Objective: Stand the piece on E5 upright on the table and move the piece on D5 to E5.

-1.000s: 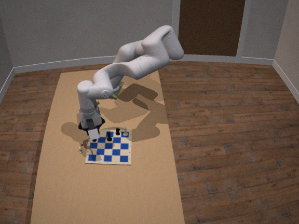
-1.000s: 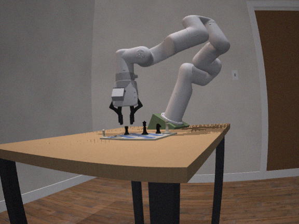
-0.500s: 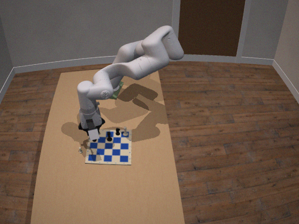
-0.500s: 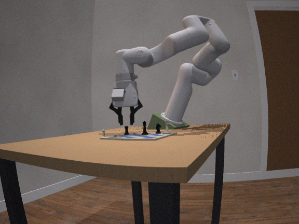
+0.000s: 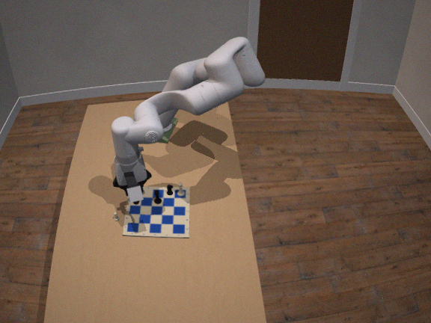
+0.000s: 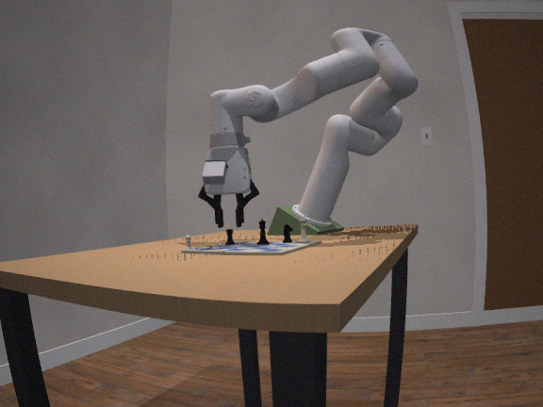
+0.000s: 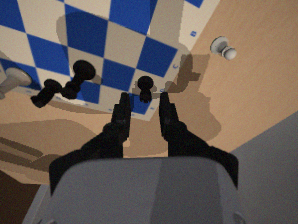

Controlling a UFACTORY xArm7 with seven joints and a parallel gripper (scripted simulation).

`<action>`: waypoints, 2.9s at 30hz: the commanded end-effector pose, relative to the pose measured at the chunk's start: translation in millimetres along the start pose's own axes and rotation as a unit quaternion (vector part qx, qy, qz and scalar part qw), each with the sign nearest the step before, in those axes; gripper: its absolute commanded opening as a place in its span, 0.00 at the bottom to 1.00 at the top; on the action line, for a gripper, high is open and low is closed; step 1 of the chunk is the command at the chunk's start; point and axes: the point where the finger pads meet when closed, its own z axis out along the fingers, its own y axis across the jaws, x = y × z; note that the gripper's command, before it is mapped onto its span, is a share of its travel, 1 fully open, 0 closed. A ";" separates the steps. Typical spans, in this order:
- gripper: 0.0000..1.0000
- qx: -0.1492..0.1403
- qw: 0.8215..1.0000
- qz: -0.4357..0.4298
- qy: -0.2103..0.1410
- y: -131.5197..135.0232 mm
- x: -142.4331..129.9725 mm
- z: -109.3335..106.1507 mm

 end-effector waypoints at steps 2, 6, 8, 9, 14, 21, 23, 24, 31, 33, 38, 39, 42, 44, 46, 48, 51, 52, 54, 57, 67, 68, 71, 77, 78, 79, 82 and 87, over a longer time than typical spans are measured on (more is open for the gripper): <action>0.37 -0.001 1.000 0.000 0.001 1.0 0.6 -1.5; 0.37 -0.001 1.000 0.000 0.001 1.0 0.6 -1.5; 0.37 -0.001 1.000 0.000 0.001 1.0 0.6 -1.5; 0.37 -0.001 1.000 0.000 0.001 1.0 0.6 -1.5; 0.37 -0.001 1.000 0.000 0.001 1.0 0.6 -1.5; 0.37 -0.001 1.000 0.000 0.001 1.7 1.1 -1.5; 0.37 -0.001 1.000 0.000 0.001 1.9 1.2 -1.5; 0.37 -0.001 1.000 0.000 0.001 1.9 1.2 -1.5; 0.37 -0.001 1.000 0.000 0.001 2.1 1.3 -1.5; 0.37 -0.001 1.000 0.000 0.001 2.1 1.3 -1.5; 0.37 -0.001 1.000 0.000 0.001 2.1 1.3 -1.5; 0.37 -0.001 1.000 0.000 0.001 2.1 1.3 -1.5; 0.37 -0.001 1.000 0.000 0.001 2.1 1.3 -1.5; 0.37 -0.001 1.000 0.000 0.001 2.1 1.3 -1.5; 0.37 -0.001 1.000 0.000 0.001 2.1 1.3 -1.5; 0.37 -0.001 1.000 0.000 0.001 2.1 1.3 -1.5; 0.37 -0.001 1.000 0.000 0.001 2.1 1.3 -1.5; 0.37 -0.001 1.000 0.000 0.001 2.1 1.3 -1.5; 0.37 -0.001 1.000 0.000 0.001 2.1 1.3 -1.5; 0.37 -0.001 1.000 0.000 0.001 2.1 1.3 -1.5; 0.37 -0.001 1.000 0.000 0.001 2.1 1.3 -0.9; 0.37 -0.001 1.000 0.000 0.001 2.1 1.3 -0.4; 0.37 -0.001 1.000 0.000 0.001 2.1 1.3 2.2; 0.37 -0.001 1.000 0.000 0.001 2.1 1.3 8.2; 0.37 -0.001 1.000 0.000 0.001 2.1 1.3 10.1; 0.37 -0.001 1.000 0.000 0.001 2.1 1.3 11.9; 0.37 -0.001 1.000 0.000 0.001 2.1 1.4 17.7; 0.37 -0.001 1.000 0.000 0.001 2.1 1.4 25.7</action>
